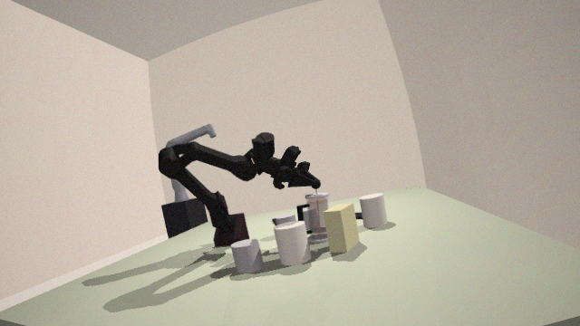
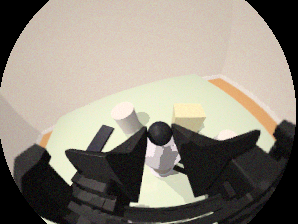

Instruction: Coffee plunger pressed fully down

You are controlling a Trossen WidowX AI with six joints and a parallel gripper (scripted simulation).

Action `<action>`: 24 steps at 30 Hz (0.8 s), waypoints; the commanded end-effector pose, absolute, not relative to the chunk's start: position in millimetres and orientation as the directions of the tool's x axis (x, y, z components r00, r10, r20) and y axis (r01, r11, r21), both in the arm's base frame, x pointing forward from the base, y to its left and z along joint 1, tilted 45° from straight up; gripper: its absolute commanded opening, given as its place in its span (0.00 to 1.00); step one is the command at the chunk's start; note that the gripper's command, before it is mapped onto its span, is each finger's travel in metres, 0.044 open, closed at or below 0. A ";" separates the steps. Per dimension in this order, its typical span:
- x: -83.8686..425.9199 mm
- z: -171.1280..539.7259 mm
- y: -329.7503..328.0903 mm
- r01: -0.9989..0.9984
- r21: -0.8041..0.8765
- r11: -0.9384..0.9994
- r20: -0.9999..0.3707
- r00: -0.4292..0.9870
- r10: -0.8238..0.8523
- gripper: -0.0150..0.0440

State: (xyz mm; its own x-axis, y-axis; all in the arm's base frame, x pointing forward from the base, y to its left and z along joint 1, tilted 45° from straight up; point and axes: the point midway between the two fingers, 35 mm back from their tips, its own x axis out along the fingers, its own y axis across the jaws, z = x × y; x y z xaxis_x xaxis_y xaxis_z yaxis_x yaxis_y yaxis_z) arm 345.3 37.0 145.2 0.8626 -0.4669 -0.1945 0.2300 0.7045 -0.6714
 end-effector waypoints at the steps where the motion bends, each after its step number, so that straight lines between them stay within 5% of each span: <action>1: 345.6 140.5 32.6 0.229 -0.688 0.689 -0.202 0.851 -0.484 0.45; 24: 346.9 143.0 36.7 0.229 -0.678 0.699 -0.197 0.859 -0.473 0.45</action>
State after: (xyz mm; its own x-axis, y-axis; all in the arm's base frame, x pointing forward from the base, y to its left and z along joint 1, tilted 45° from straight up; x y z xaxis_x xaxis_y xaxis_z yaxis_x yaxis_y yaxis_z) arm 346.9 36.8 143.1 0.8592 -0.4726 -0.1963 0.2292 0.6984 -0.6780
